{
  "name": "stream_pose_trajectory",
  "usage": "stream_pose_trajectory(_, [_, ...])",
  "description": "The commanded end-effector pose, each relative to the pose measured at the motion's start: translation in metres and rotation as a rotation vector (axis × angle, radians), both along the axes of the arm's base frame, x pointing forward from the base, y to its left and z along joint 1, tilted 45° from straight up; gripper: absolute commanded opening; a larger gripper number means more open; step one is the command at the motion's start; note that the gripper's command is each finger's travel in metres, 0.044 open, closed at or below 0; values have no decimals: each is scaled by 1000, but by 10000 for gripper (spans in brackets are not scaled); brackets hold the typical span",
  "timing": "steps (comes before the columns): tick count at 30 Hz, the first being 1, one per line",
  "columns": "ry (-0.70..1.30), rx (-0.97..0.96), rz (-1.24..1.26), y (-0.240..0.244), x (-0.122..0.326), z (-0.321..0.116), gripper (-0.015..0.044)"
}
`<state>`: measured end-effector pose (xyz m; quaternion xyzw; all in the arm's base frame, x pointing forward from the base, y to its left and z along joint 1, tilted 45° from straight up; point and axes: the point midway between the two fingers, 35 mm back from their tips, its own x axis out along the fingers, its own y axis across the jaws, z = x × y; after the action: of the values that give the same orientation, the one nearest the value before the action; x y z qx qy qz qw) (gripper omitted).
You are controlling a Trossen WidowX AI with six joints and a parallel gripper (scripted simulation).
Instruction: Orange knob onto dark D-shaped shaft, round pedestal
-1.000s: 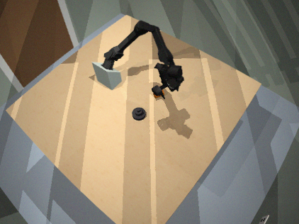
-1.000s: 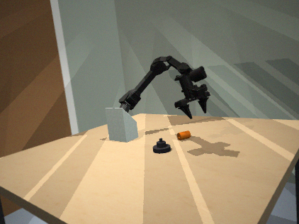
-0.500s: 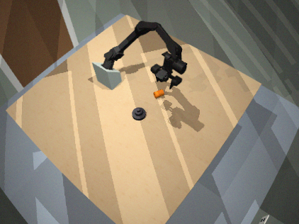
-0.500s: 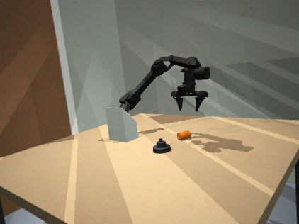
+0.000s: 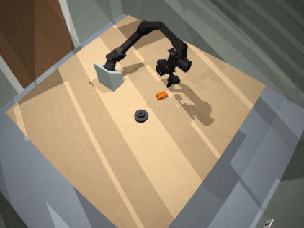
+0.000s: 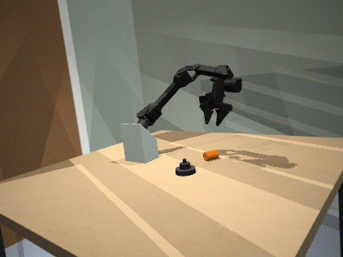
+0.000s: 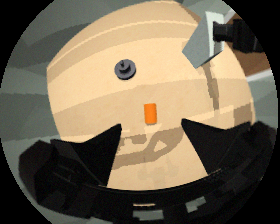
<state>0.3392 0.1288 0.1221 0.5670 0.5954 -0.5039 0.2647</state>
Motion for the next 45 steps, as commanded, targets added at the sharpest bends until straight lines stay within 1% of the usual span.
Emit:
stream_pose_trajectory(1, [17, -2, 11, 31, -15, -33, 440])
stream_pose_trajectory(4, [19, 1, 12, 50, -28, -57, 440])
stream_pose_trajectory(10, [19, 2, 12, 54, -26, -59, 440])
stream_pose_trajectory(13, [19, 3, 12, 68, -28, -73, 440])
stream_pose_trajectory(45, [20, 4, 12, 101, -34, -105, 440])
